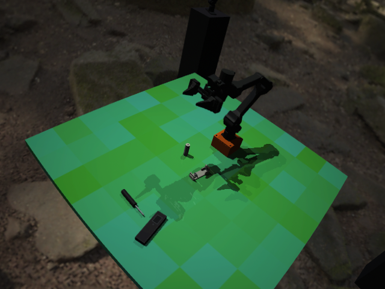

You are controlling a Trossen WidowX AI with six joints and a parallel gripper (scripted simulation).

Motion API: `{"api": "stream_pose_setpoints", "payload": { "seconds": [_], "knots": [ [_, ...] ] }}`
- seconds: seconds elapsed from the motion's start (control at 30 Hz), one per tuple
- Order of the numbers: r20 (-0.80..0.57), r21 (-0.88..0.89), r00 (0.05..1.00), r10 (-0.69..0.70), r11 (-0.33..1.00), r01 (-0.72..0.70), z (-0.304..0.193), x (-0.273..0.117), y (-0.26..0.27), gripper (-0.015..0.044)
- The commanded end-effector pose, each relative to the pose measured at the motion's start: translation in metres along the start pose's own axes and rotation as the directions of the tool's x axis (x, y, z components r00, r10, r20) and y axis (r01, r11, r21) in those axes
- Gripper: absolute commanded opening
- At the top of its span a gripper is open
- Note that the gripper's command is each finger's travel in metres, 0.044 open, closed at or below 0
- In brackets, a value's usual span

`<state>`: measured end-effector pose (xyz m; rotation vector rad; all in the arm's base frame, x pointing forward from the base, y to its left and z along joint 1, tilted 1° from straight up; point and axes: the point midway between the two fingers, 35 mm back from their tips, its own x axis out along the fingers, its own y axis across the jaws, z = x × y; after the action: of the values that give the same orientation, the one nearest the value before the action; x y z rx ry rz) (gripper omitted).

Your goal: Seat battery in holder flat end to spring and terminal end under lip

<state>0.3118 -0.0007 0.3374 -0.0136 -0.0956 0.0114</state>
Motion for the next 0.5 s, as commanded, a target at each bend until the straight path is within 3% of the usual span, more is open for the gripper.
{"api": "stream_pose_setpoints", "payload": {
  "seconds": [0.0,0.1,0.23,0.37,0.47],
  "knots": [
    [-0.019,0.003,1.0,0.0,1.0,0.0,-0.004,0.002,0.0,0.0374],
    [-0.286,0.046,0.958,-0.004,0.999,0.018,-0.058,0.016,-0.001,0.0295],
    [-0.658,0.086,0.753,-0.007,0.993,0.084,-0.139,0.011,-0.003,0.019],
    [-0.891,0.077,0.453,-0.005,0.984,0.163,-0.195,-0.017,-0.003,0.0085],
    [-0.981,0.04,0.194,-0.003,0.975,0.216,-0.223,-0.047,-0.003,0.0006]
  ]
}}
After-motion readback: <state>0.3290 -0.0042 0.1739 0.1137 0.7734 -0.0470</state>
